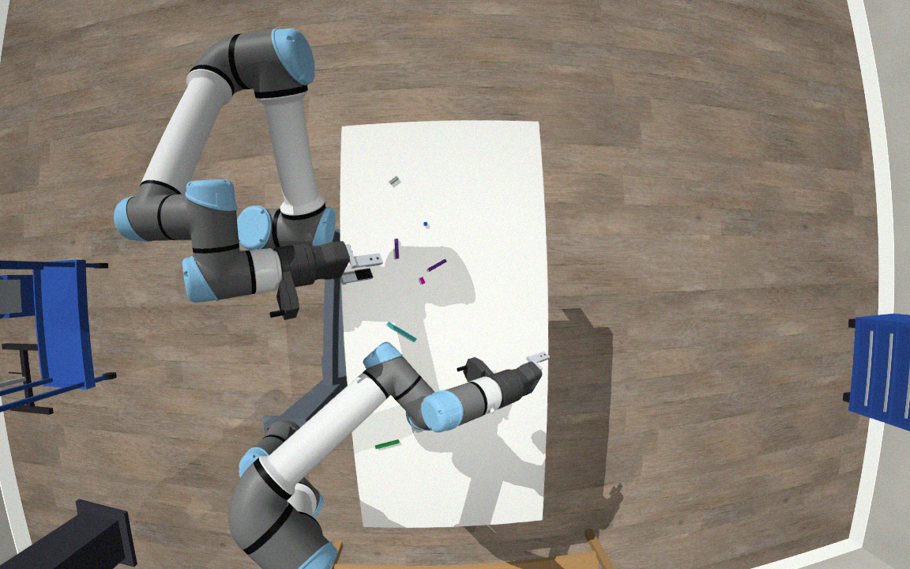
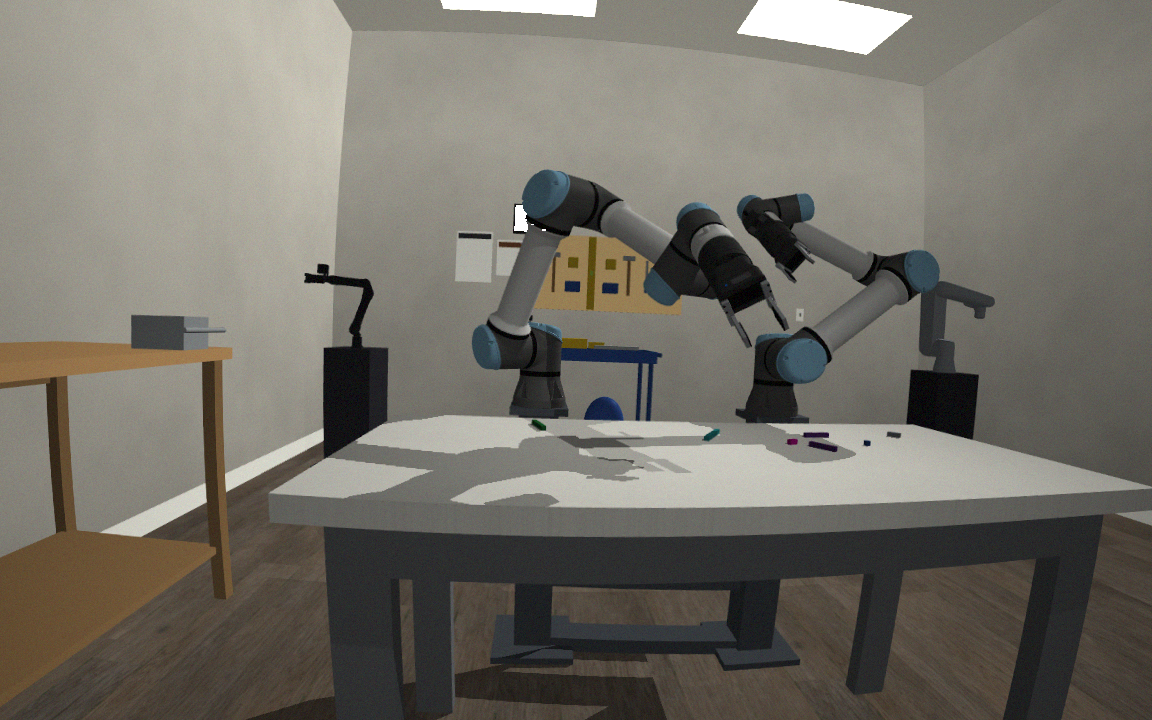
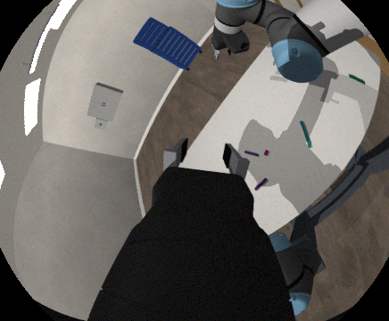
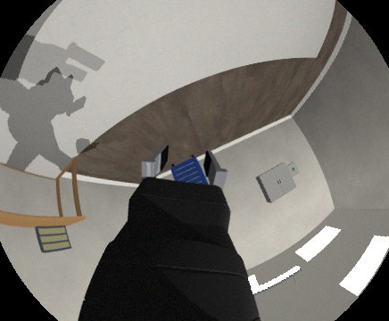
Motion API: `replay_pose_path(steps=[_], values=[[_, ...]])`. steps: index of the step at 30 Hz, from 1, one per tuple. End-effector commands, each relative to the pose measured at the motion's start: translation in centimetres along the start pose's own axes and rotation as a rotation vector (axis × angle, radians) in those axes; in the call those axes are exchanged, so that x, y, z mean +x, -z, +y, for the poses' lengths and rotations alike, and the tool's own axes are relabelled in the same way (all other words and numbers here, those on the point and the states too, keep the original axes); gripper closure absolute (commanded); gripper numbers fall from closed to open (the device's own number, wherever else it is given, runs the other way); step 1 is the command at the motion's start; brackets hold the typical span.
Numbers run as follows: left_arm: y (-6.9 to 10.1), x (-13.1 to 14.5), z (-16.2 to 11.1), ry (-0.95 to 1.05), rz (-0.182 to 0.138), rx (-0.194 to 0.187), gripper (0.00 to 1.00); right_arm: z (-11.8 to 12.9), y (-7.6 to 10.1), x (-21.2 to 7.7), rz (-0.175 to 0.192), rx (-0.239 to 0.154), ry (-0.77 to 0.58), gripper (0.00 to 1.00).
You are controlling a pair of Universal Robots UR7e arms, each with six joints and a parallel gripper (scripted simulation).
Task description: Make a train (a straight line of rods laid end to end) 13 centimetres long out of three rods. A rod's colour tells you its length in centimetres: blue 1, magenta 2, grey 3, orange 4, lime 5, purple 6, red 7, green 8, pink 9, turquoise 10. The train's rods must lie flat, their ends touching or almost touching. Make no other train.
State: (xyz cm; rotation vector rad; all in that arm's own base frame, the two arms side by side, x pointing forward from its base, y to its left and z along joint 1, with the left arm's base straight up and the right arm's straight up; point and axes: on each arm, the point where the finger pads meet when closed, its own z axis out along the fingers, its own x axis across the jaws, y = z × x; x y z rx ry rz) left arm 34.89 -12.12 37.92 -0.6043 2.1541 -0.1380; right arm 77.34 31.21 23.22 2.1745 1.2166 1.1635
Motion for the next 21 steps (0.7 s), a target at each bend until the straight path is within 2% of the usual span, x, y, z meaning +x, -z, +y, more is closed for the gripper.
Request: replay_pose_path(steps=[1,8,19,21], values=[[-0.1,-0.1,0.1,0.013,0.000,-0.006,0.00,0.1,0.1,0.1,0.001,-0.001,-0.001,0.00],[-0.3,-0.3,0.5,0.040,-0.001,-0.021,0.00,0.1,0.1,0.1,0.001,-0.001,-0.001,0.00],[-1.1,-1.3,2.1,0.161,-0.008,-0.085,0.00,0.1,0.1,0.1,0.001,-0.001,-0.001,0.00],[-1.1,-1.3,2.1,0.161,-0.008,-0.085,0.00,0.1,0.1,0.1,0.001,-0.001,-0.001,0.00]])
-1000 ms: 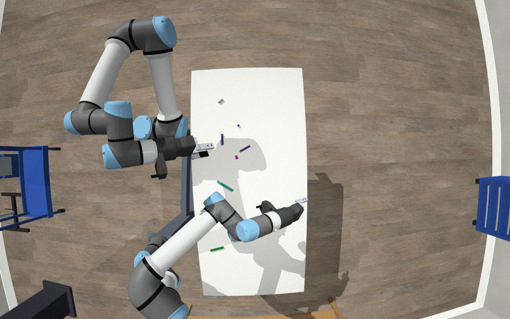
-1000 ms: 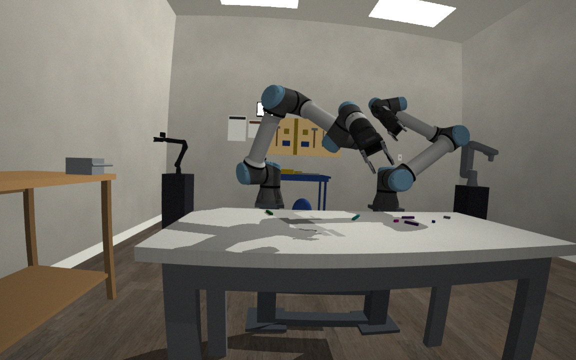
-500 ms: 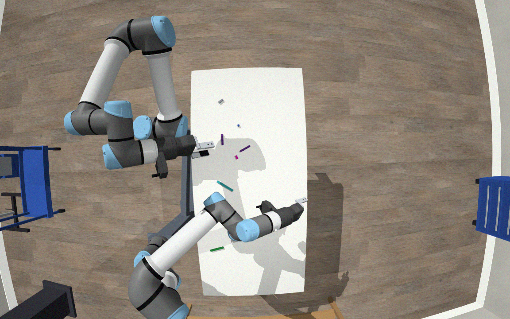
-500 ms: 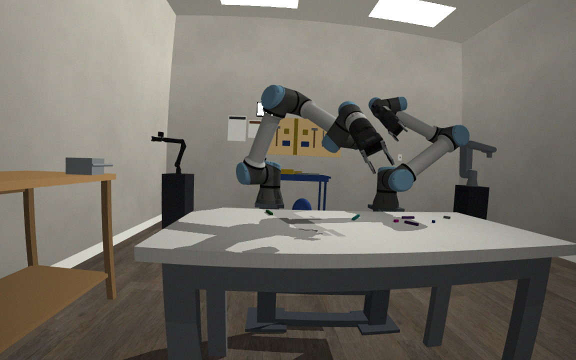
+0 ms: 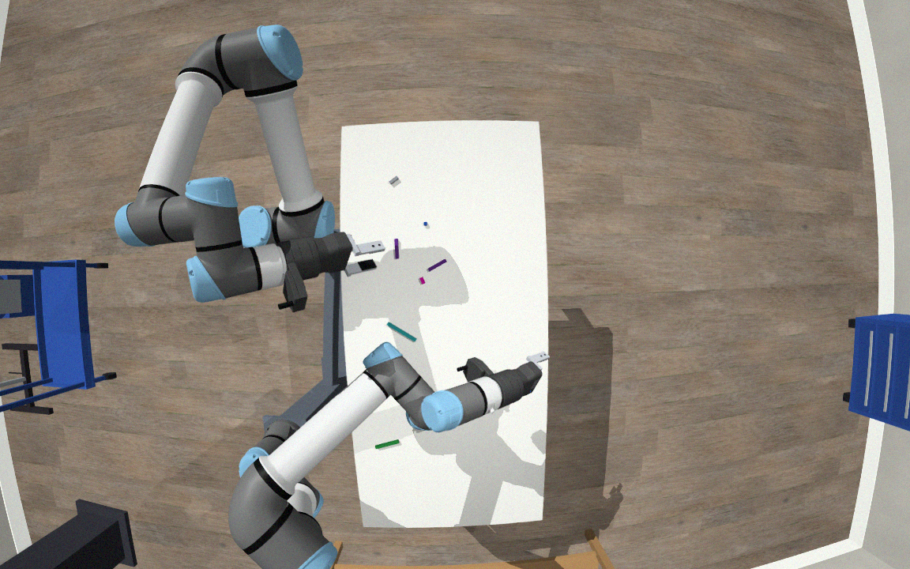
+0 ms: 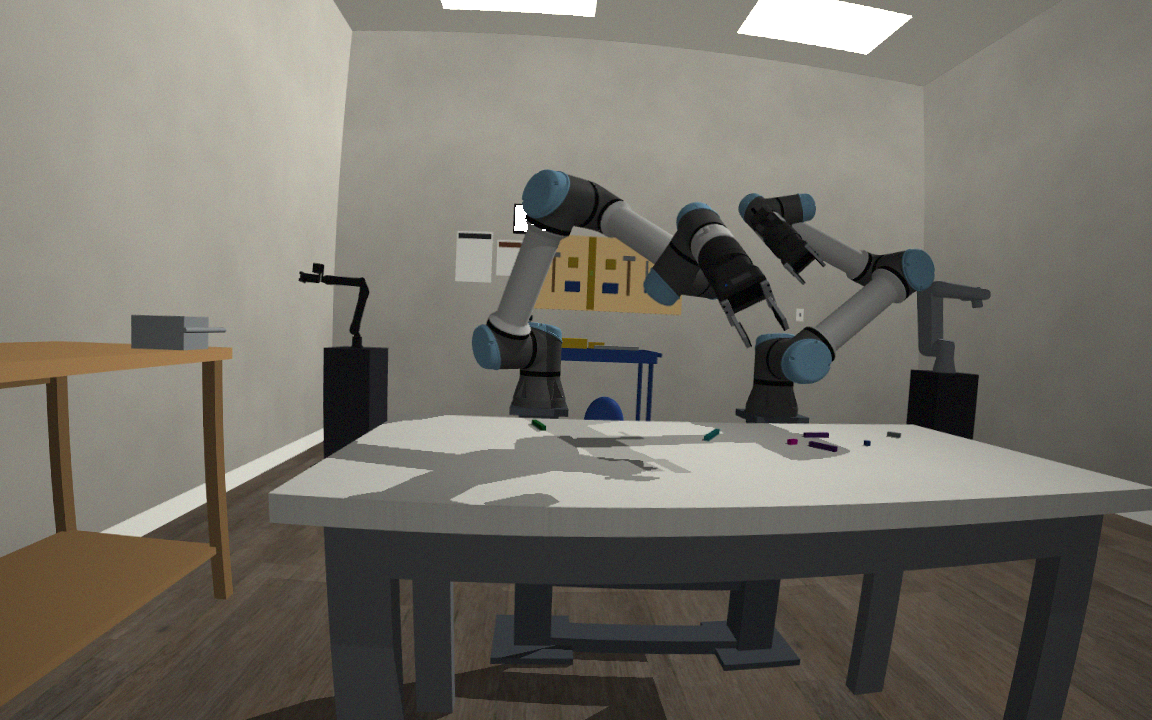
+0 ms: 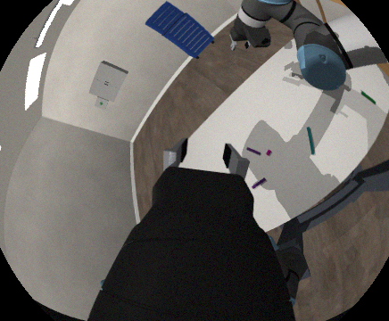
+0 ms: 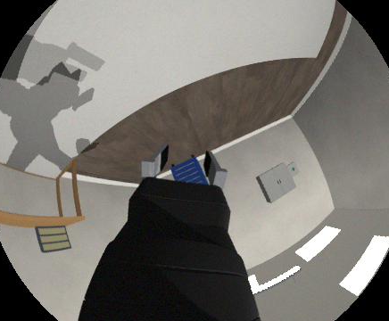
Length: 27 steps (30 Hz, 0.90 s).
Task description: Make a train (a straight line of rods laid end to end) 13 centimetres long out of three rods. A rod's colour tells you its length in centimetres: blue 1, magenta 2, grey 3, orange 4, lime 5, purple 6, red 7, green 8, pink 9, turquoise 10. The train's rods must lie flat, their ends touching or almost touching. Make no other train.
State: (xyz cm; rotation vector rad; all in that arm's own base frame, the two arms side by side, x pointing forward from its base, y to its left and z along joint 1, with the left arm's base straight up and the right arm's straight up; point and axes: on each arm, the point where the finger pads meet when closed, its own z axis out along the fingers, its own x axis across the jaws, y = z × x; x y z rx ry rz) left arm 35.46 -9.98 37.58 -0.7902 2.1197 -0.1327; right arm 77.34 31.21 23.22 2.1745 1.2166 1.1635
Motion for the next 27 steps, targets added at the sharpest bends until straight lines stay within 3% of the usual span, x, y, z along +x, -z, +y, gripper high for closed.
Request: replay_pose_path(steps=[1,15,17,27], values=[[-0.3,-0.4,0.5,0.043,-0.003,-0.022,0.00,0.1,0.1,0.1,0.001,-0.001,-0.001,0.00],[-2.3,-3.0,4.3,0.355,-0.038,-0.176,0.00,0.1,0.1,0.1,0.001,-0.001,-0.001,0.00],[-2.3,-3.0,4.3,0.355,-0.038,-0.176,0.00,0.1,0.1,0.1,0.001,-0.001,-0.001,0.00],[-3.9,-5.3,8.7,0.684,-0.100,-0.324,0.00,0.1,0.1,0.1,0.001,-0.001,-0.001,0.00]])
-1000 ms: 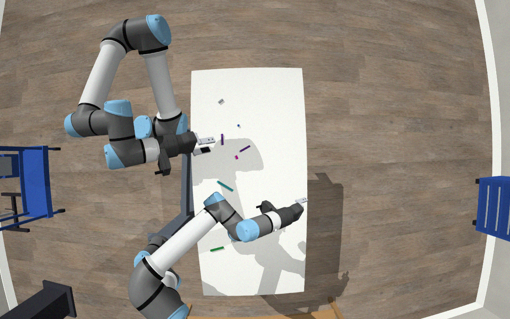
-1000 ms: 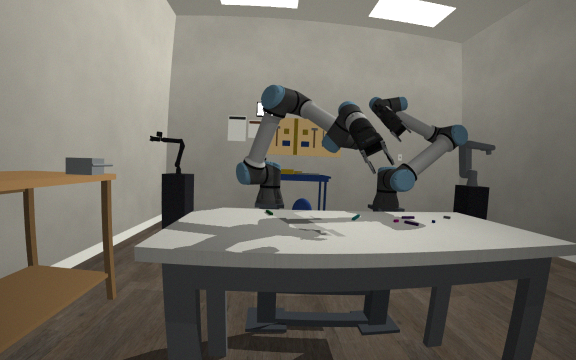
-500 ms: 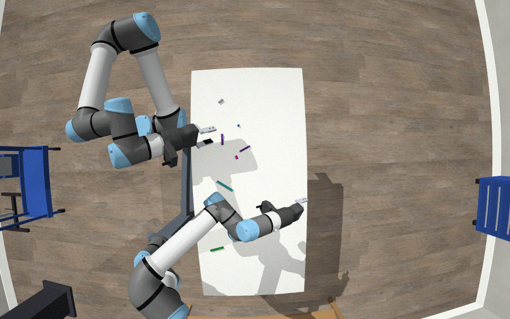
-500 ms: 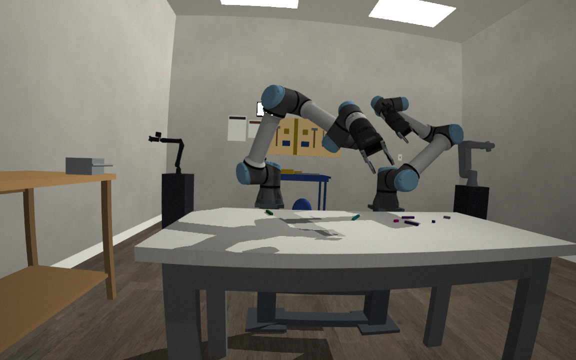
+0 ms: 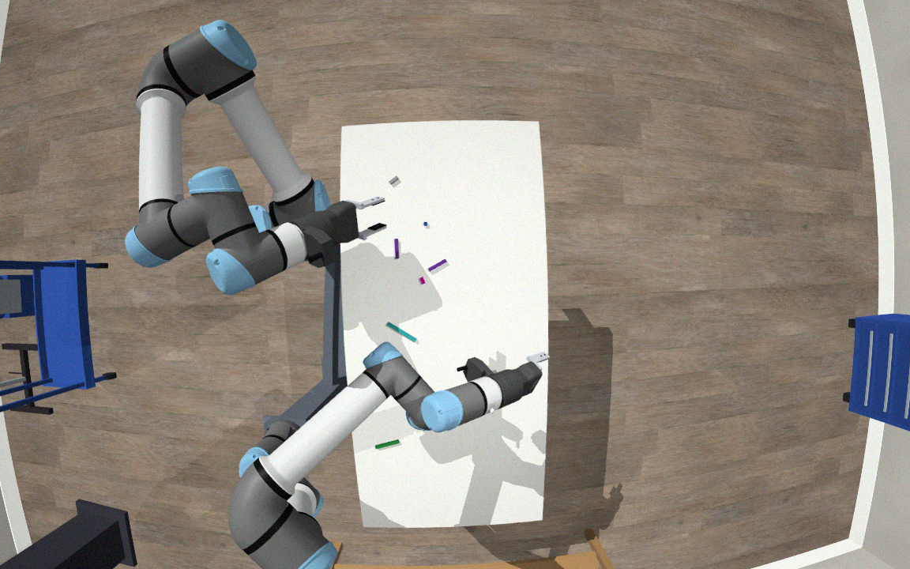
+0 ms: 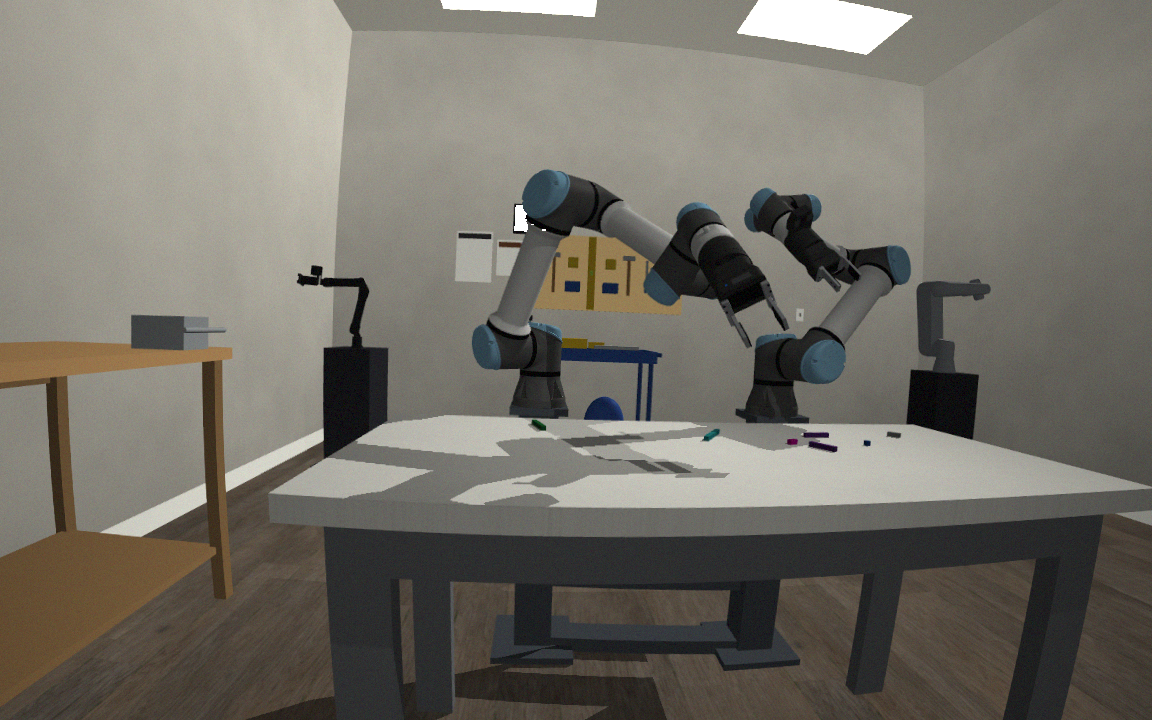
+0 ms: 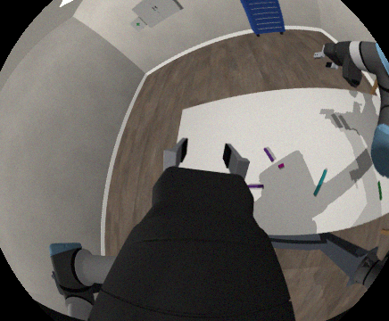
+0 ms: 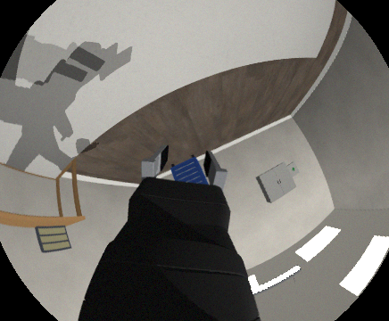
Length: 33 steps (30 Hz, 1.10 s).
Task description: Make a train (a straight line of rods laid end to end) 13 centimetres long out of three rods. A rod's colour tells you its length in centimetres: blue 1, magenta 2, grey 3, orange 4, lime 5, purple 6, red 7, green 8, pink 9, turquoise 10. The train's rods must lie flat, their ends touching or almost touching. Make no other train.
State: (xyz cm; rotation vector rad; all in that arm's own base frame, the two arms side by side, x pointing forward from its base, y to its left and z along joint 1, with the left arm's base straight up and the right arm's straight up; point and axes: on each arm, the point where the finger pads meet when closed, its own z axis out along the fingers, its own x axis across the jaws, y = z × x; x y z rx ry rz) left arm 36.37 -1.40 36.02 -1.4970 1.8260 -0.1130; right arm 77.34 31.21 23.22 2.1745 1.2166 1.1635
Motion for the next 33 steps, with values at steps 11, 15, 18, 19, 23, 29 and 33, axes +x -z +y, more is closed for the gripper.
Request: replay_pose_path(steps=[11,15,18,19,23,29,33], values=[[-3.6,-5.8,3.7,0.509,-0.114,-0.196,0.00,0.1,0.1,0.1,0.001,-0.001,-0.001,0.00],[-4.7,-7.7,5.3,0.692,-0.164,-0.256,0.00,0.1,0.1,0.1,0.001,-0.001,-0.001,0.00],[-5.4,-9.1,6.7,0.836,-0.207,-0.299,0.00,0.1,0.1,0.1,0.001,-0.001,-0.001,0.00],[-5.6,-9.6,7.2,0.885,-0.223,-0.313,0.00,0.1,0.1,0.1,0.001,-0.001,-0.001,0.00],[-6.3,-11.0,8.7,1.035,-0.272,-0.353,0.00,0.1,0.1,0.1,0.001,-0.001,-0.001,0.00],[-7.3,-13.2,11.5,1.294,-0.365,-0.413,0.00,0.1,0.1,0.1,0.001,-0.001,-0.001,0.00],[-8.0,-14.8,13.8,1.496,-0.445,-0.453,0.00,0.1,0.1,0.1,0.001,-0.001,-0.001,0.00]])
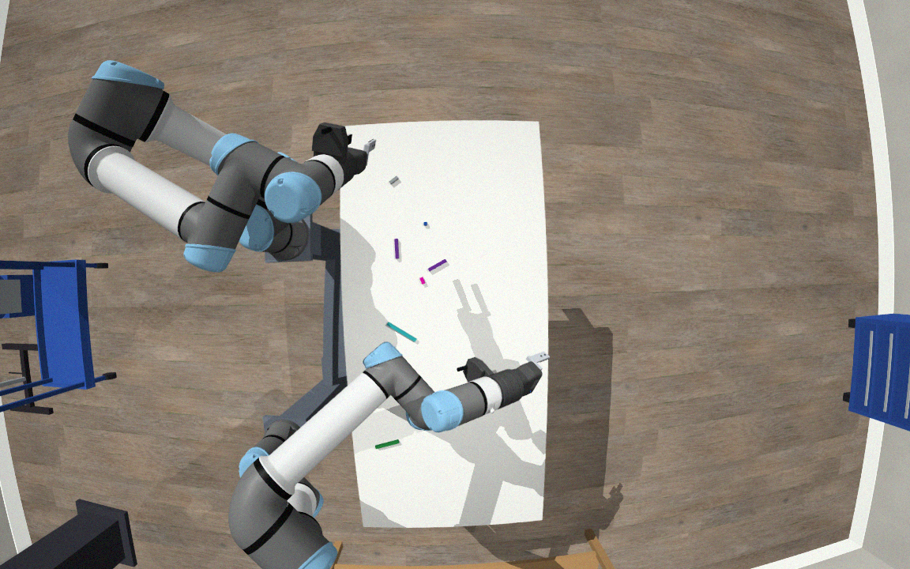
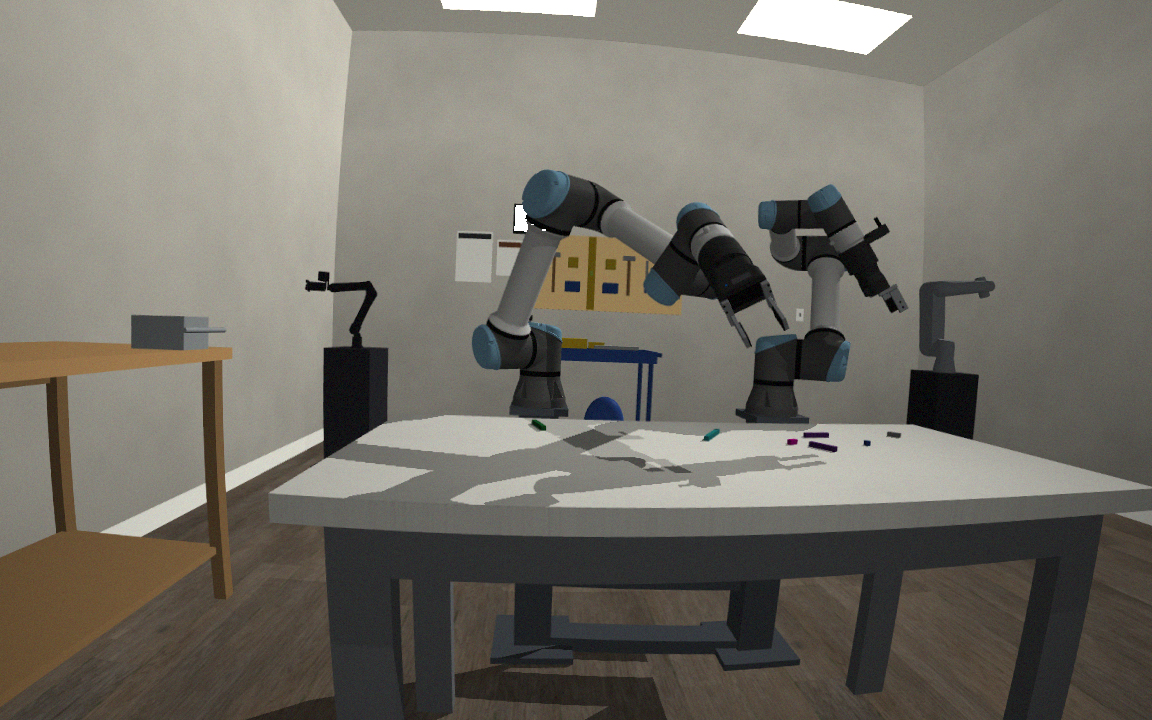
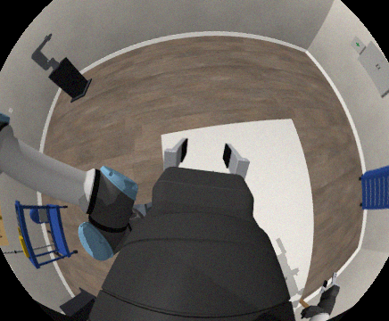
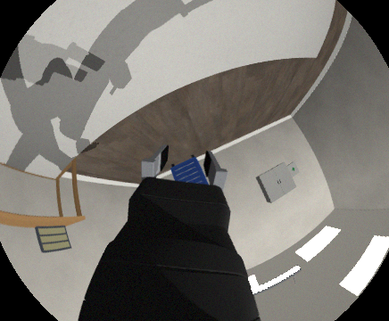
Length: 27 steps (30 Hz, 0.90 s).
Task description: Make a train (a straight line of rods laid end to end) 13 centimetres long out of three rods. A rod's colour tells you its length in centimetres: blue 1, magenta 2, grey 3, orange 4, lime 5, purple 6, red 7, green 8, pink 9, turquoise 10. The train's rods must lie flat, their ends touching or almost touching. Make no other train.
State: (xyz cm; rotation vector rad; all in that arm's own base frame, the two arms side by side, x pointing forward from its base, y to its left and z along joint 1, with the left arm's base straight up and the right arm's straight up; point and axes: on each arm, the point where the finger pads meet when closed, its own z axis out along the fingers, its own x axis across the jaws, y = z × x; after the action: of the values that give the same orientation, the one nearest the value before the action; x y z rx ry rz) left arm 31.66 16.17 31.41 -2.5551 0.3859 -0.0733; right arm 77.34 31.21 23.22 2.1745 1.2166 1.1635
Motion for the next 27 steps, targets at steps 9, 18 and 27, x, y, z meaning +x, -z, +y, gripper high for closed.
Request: replay_pose_path(steps=[9,18,27], values=[[-4.8,-5.9,-3.0,0.615,-0.180,-0.092,0.00,0.1,0.1,0.1,0.001,-0.001,-0.001,0.00],[-8.3,-11.0,-4.4,1.086,-0.315,-0.122,0.00,0.1,0.1,0.1,0.001,-0.001,-0.001,0.00],[-10.6,-15.0,-5.0,1.503,-0.435,-0.128,0.00,0.1,0.1,0.1,0.001,-0.001,-0.001,0.00]])
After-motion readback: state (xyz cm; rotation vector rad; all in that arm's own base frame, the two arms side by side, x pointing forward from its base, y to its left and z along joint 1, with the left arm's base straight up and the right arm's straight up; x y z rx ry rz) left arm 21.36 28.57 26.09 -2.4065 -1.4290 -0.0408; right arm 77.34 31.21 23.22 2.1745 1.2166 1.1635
